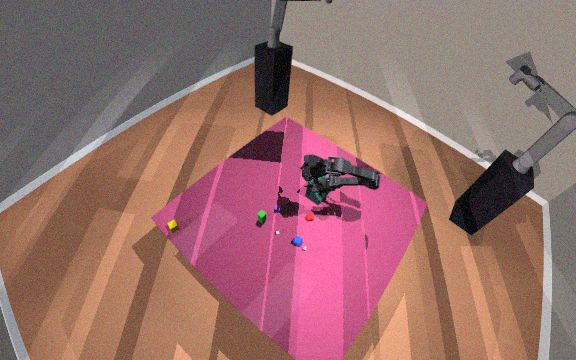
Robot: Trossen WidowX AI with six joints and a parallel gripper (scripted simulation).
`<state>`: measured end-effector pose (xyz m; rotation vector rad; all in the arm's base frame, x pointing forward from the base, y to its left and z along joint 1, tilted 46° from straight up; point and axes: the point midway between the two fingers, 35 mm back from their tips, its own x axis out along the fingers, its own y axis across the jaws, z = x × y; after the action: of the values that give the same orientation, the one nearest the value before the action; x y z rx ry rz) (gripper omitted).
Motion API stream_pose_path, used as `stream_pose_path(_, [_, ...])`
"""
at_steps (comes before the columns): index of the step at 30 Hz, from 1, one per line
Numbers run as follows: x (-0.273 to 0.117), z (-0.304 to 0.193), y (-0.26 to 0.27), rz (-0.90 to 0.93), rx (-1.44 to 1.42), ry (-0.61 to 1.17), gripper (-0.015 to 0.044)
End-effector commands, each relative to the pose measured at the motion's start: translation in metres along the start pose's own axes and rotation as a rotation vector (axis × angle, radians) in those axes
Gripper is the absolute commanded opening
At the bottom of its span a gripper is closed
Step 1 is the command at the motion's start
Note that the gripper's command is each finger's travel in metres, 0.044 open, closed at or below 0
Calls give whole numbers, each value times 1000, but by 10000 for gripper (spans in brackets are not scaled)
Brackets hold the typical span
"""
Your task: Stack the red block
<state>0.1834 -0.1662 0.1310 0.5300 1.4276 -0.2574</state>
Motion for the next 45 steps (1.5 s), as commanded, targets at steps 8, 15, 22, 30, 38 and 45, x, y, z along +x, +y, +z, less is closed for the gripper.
stream_pose_path(8, [62,-39,101,327,56,235,440])
stream_pose_path(15, [84,-79,150,462,127,431,440])
stream_pose_path(22, [86,-84,156,478,140,466,440])
stream_pose_path(30, [102,-89,167,476,141,464,440])
stream_pose_path(38, [126,-101,182,480,140,466,440])
stream_pose_path(45, [131,-103,185,480,140,466,440])
